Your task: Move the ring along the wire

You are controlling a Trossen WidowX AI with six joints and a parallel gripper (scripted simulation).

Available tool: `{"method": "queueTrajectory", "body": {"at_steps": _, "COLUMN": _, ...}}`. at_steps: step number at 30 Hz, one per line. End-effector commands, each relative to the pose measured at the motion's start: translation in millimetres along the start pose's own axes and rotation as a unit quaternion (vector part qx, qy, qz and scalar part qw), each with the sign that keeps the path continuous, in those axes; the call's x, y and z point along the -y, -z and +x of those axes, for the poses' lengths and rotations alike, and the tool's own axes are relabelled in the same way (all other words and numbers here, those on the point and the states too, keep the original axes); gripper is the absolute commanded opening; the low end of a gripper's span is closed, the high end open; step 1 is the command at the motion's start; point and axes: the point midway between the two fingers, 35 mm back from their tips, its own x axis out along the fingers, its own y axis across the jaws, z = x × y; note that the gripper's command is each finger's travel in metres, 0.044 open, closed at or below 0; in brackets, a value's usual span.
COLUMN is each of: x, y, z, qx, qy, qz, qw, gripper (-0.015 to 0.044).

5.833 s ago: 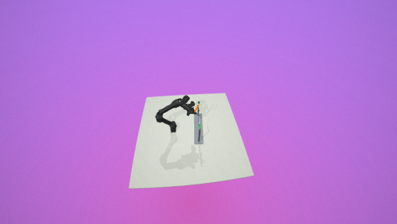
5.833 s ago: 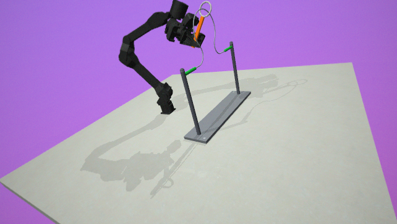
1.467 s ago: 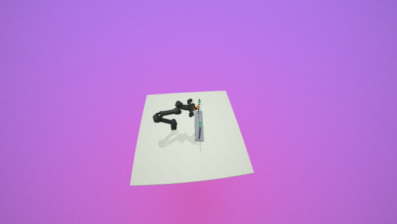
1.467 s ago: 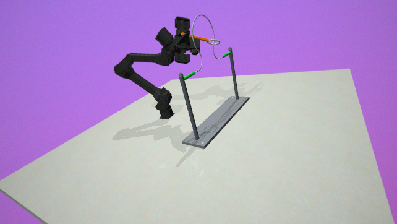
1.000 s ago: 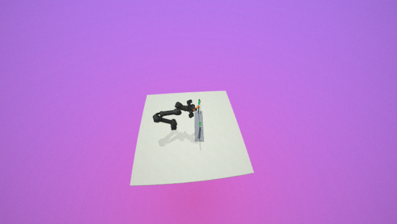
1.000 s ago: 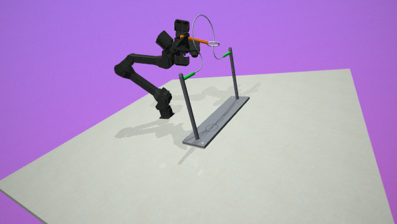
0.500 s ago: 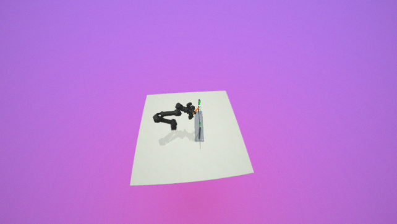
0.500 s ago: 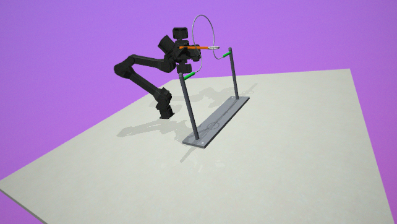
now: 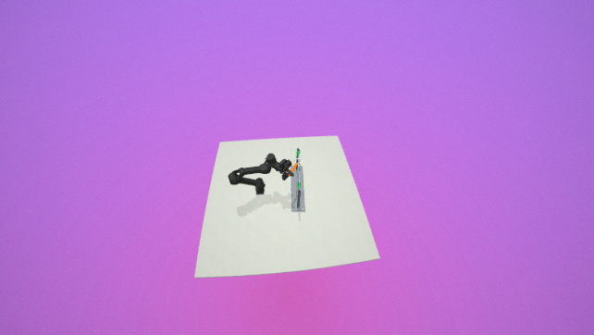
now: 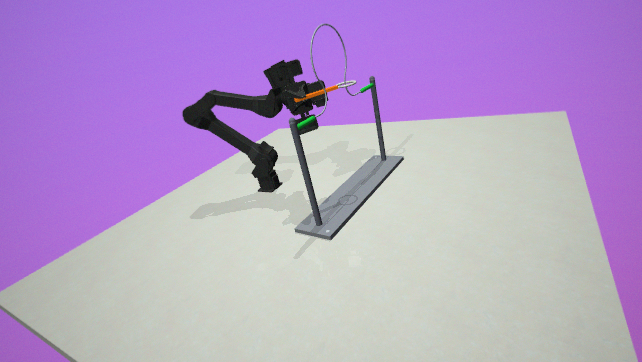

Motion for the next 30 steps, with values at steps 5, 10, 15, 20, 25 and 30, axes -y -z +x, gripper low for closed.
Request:
{"method": "queueTrajectory", "body": {"at_steps": 5, "x": -22, "y": 0, "z": -4, "qx": -0.011, "qy": -0.048, "qz": 0.063, "qw": 0.997, "gripper": -0.0150}}
{"method": "queueTrajectory", "body": {"at_steps": 10, "x": -37, "y": -2, "z": -7, "qx": -0.016, "qy": -0.079, "qz": 0.102, "qw": 0.991, "gripper": -0.0150}}
{"method": "queueTrajectory", "body": {"at_steps": 15, "x": -54, "y": -7, "z": -10, "qx": -0.014, "qy": -0.113, "qz": 0.150, "qw": 0.982, "gripper": -0.0150}}
{"method": "queueTrajectory", "body": {"at_steps": 20, "x": -75, "y": -14, "z": -11, "qx": 0.007, "qy": -0.151, "qz": 0.212, "qw": 0.966, "gripper": -0.0150}}
{"method": "queueTrajectory", "body": {"at_steps": 25, "x": -90, "y": -22, "z": -18, "qx": 0.004, "qy": -0.184, "qz": 0.258, "qw": 0.948, "gripper": -0.0150}}
{"method": "queueTrajectory", "body": {"at_steps": 30, "x": -105, "y": -31, "z": -27, "qx": -0.002, "qy": -0.219, "qz": 0.306, "qw": 0.926, "gripper": -0.0150}}
